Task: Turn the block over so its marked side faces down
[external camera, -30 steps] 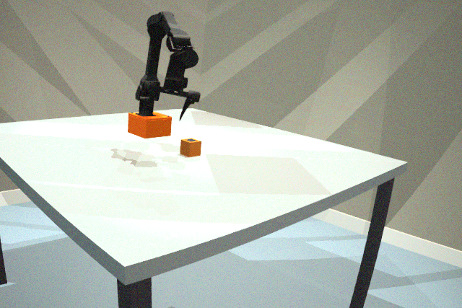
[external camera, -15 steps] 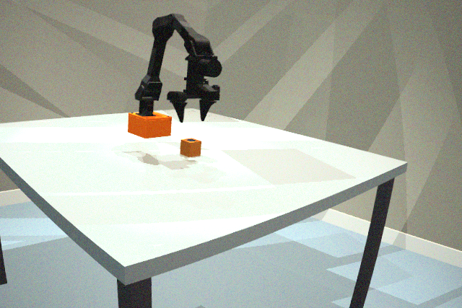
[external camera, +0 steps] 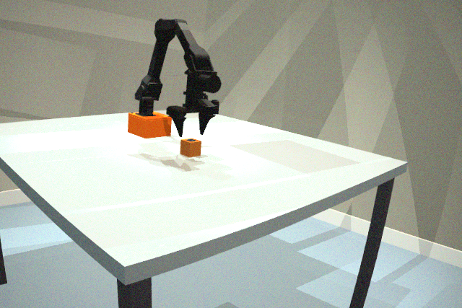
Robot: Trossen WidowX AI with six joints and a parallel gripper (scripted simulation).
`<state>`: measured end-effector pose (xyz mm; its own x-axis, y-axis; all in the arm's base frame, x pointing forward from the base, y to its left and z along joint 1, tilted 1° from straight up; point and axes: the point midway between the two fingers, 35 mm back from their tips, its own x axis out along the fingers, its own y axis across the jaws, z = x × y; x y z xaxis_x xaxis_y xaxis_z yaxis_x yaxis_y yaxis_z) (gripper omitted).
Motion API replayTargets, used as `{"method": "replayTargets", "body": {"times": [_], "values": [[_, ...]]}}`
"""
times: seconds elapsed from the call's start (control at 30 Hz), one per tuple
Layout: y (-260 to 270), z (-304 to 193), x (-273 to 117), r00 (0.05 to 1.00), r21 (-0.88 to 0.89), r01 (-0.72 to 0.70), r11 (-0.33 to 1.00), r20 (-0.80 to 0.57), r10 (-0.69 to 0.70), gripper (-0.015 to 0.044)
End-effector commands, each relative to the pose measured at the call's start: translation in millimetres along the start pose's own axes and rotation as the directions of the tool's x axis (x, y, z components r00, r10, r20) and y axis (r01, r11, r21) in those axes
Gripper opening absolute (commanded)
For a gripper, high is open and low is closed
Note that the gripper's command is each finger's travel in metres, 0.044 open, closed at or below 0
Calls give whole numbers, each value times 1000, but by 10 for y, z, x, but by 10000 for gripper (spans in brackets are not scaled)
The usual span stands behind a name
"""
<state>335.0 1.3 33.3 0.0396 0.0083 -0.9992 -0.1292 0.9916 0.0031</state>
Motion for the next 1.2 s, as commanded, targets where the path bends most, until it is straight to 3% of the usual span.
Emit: {"method": "replayTargets", "body": {"times": [0.0,0.67,0.93,1.17], "values": [[8,-2,71,1000,-3,-5,1000,-2,5,440],[11,-9,369,1000,-3,-5,1000,-3,5,440],[11,-9,369,1000,-3,-5,1000,-3,5,230],[11,-9,369,1000,-3,-5,1000,-3,5,183]]}}
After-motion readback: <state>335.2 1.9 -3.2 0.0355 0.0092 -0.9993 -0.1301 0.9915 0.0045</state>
